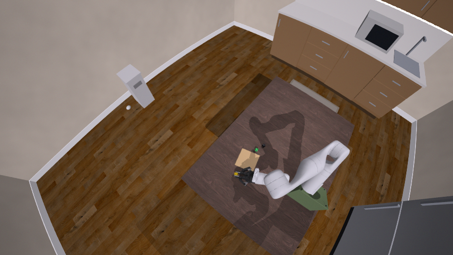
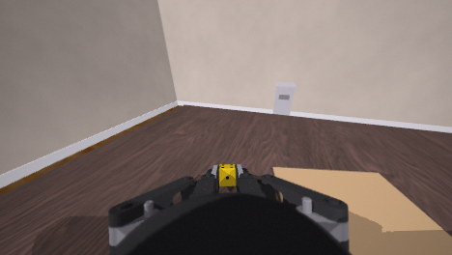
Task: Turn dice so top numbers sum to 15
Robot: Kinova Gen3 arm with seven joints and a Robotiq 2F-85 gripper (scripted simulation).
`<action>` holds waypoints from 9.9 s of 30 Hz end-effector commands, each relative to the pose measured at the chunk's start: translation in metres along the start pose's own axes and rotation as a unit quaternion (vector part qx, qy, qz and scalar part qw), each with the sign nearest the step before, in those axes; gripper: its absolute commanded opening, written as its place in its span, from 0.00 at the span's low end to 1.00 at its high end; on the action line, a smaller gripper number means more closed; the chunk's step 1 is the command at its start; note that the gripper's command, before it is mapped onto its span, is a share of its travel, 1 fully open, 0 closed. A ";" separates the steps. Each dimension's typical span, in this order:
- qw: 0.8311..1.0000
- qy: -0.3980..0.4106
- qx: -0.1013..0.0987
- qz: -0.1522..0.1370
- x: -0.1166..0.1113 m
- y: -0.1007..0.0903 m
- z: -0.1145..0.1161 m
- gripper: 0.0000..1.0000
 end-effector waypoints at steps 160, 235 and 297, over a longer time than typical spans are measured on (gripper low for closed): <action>1.000 0.000 0.000 0.001 0.009 -0.005 0.000 0.35; 0.999 0.001 0.000 -0.047 -0.050 -0.070 0.002 0.35; 0.927 0.002 -0.017 -0.375 -0.091 -0.047 0.003 0.35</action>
Point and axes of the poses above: the point where the finger pads meet when closed, its own y axis out along the fingers, its own z axis across the jaws, x = y × z, the point moved 1 cm from there along -y, back along the fingers, and after that the axes turned 2 degrees about -y, right-handed, at the moved point
